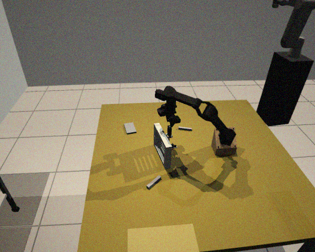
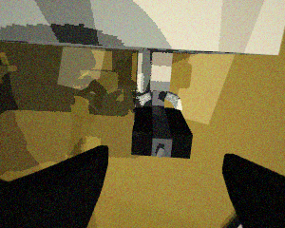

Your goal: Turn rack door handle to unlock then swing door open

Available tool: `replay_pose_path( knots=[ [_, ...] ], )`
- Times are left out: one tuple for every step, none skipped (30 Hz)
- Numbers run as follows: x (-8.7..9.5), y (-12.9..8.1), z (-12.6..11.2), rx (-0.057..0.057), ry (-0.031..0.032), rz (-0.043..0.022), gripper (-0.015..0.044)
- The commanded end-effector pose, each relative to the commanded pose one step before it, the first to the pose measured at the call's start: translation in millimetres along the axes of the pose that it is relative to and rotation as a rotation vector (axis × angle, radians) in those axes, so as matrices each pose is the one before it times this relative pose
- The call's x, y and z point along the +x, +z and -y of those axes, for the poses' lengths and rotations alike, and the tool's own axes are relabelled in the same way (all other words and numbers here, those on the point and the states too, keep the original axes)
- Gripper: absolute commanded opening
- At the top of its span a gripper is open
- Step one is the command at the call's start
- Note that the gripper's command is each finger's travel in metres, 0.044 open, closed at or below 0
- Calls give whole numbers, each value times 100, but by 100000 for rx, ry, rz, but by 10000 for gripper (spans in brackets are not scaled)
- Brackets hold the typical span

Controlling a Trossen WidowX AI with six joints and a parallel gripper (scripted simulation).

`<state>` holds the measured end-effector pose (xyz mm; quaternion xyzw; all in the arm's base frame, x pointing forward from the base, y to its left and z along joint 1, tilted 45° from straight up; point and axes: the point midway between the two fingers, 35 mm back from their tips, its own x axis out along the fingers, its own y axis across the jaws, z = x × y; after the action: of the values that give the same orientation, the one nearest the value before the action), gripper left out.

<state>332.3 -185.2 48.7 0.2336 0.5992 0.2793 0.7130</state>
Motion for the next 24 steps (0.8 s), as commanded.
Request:
replay_pose_path(
  knots=[
    [988,7,26,753,997,-253,286],
    [163,11,6,-2,-2,4,286],
    [163,10,6,-2,-2,4,286],
    [163,9,5,-2,-1,4,286],
    [163,8,4,-2,0,4,286],
    [163,7,4,-2,0,4,286],
    [163,7,3,-2,1,4,286],
    [163,6,2,-2,1,4,286],
    [163,5,2,-2,2,4,286],
    [163,4,1,-2,3,4,286],
    [163,3,0,-2,3,4,286],
    [163,2,0,-2,4,4,286],
    [163,1,-1,-3,4,4,286],
    [163,1,-2,-3,5,4,286],
    [163,0,-2,-3,5,4,286],
    [163,-1,-3,-3,6,4,286],
    [163,-2,-3,-3,7,4,286],
    [163,-3,-4,-3,7,4,286],
    [163,-4,-5,-3,8,4,286],
    [163,-5,-5,-3,8,4,286],
    [163,-6,-6,-3,9,4,286],
    [163,-6,-7,-3,10,4,286],
    [163,-7,-7,-3,10,3,286],
    [163,-8,-8,-3,11,3,286]
  ],
)
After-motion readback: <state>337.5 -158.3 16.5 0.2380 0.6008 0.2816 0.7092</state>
